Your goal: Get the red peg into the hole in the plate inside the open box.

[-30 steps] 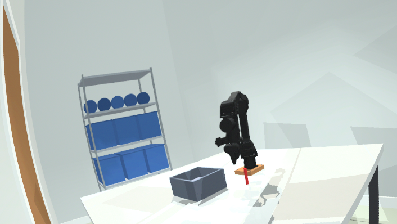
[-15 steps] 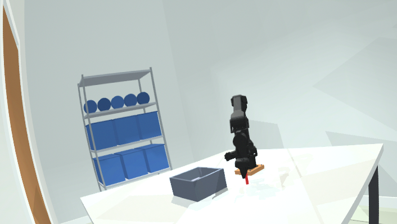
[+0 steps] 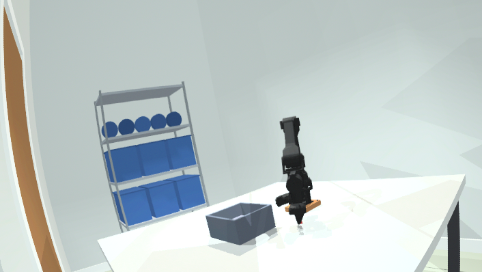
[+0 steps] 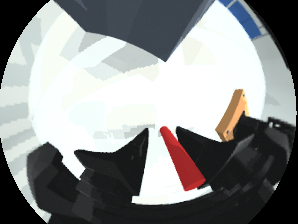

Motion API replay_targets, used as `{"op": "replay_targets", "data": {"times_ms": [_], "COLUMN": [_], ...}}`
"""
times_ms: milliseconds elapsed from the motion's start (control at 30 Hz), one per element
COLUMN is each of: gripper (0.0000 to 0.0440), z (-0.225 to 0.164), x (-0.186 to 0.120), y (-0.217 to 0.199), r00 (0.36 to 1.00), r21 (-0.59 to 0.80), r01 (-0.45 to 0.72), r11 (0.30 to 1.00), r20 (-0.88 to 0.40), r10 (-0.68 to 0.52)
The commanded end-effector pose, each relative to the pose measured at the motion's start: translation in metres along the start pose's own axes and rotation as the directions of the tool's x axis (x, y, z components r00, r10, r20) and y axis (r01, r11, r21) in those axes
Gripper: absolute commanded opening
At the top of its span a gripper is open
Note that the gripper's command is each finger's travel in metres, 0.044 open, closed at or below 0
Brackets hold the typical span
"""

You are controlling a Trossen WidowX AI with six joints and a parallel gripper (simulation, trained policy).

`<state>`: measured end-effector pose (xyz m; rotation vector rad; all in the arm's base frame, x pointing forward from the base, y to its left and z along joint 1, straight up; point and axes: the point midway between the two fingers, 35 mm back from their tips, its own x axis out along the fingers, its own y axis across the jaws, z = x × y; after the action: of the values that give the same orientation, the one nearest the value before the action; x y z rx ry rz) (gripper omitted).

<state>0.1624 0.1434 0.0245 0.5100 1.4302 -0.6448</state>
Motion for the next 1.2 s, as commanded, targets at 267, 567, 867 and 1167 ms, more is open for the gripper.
{"op": "replay_targets", "data": {"times_ms": [267,567,867,1167], "gripper": [0.0010,0.0000,0.0000,0.0000], "z": [0.010,0.033,0.066,0.110], "x": [-0.011,-0.057,-0.091,-0.106], "y": [0.004,0.012,0.015,0.014], "r00": [0.999,0.994,0.984,0.970], "r21": [-0.018,-0.003,0.088,0.189], "r01": [0.018,-0.039,-0.085,-0.122], "r11": [1.000,0.999,0.992,0.974], "r20": [0.032,0.099,0.167,0.233], "r10": [-0.017,0.040,0.070,0.076]}}
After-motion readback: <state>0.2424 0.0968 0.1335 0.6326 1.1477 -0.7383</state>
